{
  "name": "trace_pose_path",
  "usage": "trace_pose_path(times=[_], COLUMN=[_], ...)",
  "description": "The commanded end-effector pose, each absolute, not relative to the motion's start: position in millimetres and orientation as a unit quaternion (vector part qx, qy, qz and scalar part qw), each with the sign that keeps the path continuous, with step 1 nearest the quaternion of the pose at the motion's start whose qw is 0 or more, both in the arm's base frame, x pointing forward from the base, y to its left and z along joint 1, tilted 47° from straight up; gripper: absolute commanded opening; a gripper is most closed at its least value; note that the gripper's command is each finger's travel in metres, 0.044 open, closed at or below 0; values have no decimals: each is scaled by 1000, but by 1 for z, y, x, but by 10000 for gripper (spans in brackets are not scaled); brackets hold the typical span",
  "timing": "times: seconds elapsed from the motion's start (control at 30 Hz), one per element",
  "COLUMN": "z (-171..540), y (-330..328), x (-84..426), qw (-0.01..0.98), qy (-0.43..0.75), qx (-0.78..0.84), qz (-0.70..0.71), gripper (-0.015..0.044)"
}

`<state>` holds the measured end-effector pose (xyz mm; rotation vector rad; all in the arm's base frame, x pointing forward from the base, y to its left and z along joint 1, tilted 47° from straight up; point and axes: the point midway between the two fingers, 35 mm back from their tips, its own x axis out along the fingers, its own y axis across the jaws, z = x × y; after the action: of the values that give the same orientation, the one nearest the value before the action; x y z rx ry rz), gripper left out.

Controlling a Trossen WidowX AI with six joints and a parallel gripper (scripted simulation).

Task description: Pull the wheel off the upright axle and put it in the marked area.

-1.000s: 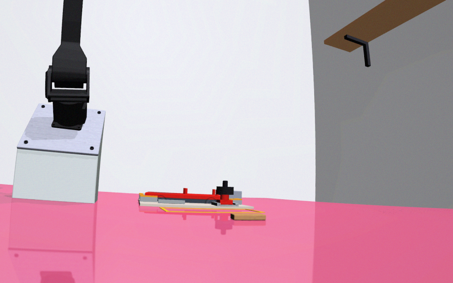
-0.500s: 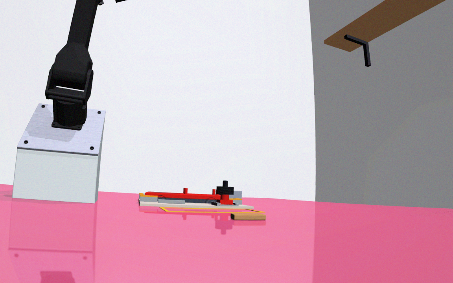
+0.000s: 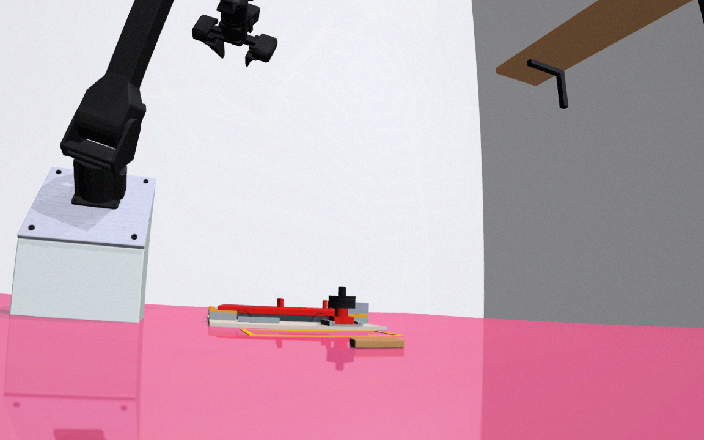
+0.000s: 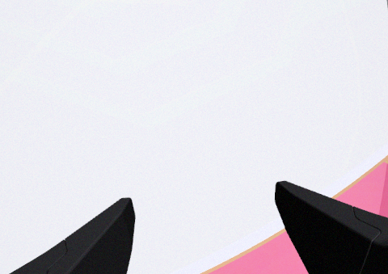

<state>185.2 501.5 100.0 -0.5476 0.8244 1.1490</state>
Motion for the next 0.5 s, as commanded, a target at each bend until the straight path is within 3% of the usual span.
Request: trace_pose_path(times=[0.0,0.47], z=[82,41], y=[467,317], x=[230,348], qw=[768,842], qy=[435,537], qx=[-206,-21], qz=[423,44], gripper=[300,300])
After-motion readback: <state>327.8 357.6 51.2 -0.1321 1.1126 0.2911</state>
